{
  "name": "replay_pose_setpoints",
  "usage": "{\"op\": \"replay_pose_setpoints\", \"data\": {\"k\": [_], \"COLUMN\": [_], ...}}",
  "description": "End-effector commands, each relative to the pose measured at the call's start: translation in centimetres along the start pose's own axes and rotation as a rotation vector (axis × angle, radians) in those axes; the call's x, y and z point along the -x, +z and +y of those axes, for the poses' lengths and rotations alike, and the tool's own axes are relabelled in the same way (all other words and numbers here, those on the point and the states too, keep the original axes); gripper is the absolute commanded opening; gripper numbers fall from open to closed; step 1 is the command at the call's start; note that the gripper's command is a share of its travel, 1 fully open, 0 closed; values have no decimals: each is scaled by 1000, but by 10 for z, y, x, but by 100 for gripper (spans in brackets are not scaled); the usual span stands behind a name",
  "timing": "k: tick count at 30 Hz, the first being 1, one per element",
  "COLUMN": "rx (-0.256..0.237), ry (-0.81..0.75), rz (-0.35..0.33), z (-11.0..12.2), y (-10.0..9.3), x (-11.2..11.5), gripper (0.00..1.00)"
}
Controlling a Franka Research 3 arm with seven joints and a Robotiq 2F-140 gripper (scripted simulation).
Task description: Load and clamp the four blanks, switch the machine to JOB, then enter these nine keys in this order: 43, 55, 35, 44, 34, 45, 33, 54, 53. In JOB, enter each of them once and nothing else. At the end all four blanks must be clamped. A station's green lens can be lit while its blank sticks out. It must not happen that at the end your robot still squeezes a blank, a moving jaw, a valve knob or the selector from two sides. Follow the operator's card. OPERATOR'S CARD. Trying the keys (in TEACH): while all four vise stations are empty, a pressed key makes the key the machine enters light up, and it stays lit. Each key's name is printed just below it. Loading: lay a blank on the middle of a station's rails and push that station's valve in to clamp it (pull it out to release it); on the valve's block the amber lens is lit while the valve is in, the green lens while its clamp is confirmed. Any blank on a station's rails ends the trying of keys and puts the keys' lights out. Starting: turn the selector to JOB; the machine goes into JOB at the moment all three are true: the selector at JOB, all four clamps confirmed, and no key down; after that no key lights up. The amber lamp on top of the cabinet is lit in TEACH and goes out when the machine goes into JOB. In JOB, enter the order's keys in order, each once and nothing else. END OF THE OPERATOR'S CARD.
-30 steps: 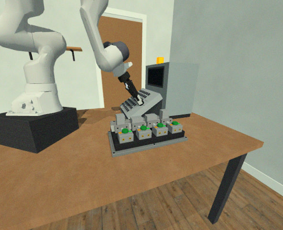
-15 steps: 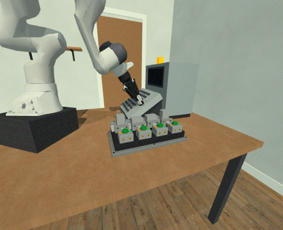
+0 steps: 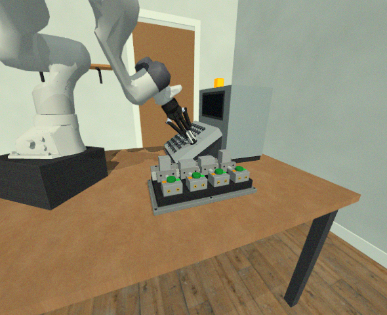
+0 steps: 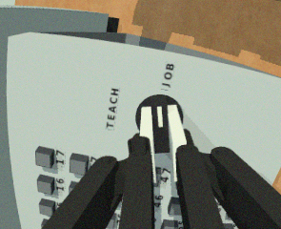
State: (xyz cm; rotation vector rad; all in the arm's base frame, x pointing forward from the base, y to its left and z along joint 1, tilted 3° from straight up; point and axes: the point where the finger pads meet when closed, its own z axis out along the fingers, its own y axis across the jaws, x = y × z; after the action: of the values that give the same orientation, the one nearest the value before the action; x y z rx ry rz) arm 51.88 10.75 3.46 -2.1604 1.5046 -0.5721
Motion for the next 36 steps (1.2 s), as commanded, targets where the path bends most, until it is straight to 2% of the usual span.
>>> {"op": "replay_pose_setpoints", "data": {"k": [1, 15, 36], "rx": [-14, -16, -16], "ry": [157, 307, 325], "rz": [28, 27, 27], "z": [0, 0, 0], "y": [1, 1, 1], "x": [0, 0, 0], "gripper": [0, 0, 0]}}
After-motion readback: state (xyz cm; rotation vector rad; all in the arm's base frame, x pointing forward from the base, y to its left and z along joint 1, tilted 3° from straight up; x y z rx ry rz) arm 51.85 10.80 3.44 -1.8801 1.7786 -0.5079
